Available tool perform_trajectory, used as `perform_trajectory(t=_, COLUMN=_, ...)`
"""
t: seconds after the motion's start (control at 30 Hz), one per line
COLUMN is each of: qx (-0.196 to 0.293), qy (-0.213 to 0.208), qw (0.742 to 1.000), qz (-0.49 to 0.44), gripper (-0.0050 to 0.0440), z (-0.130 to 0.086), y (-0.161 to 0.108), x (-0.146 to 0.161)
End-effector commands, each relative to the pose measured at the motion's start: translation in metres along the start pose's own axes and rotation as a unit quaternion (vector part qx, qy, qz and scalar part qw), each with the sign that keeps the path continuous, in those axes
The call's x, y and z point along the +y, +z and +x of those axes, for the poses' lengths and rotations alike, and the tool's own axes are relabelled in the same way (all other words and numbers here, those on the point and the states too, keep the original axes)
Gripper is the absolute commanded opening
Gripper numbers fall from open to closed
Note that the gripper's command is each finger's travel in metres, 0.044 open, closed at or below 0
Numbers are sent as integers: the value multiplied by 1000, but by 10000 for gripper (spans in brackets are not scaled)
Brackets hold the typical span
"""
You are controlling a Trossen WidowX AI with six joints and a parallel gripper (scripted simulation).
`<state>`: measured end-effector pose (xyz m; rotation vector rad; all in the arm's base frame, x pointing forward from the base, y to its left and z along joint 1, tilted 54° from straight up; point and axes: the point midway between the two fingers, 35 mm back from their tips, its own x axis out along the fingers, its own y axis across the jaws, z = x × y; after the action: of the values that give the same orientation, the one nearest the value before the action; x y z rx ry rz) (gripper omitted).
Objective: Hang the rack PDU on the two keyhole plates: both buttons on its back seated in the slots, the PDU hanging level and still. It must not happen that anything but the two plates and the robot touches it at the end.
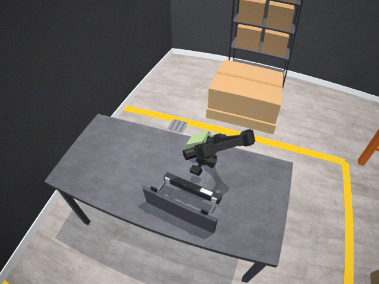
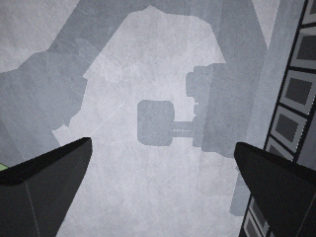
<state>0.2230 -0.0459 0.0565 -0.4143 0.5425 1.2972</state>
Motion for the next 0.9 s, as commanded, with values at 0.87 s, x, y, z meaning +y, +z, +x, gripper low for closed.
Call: perform_trajectory(t=0.87, qx=3, qy=-2, qw=1000, qz=-3, gripper=440, z=-52, y=0, x=1)
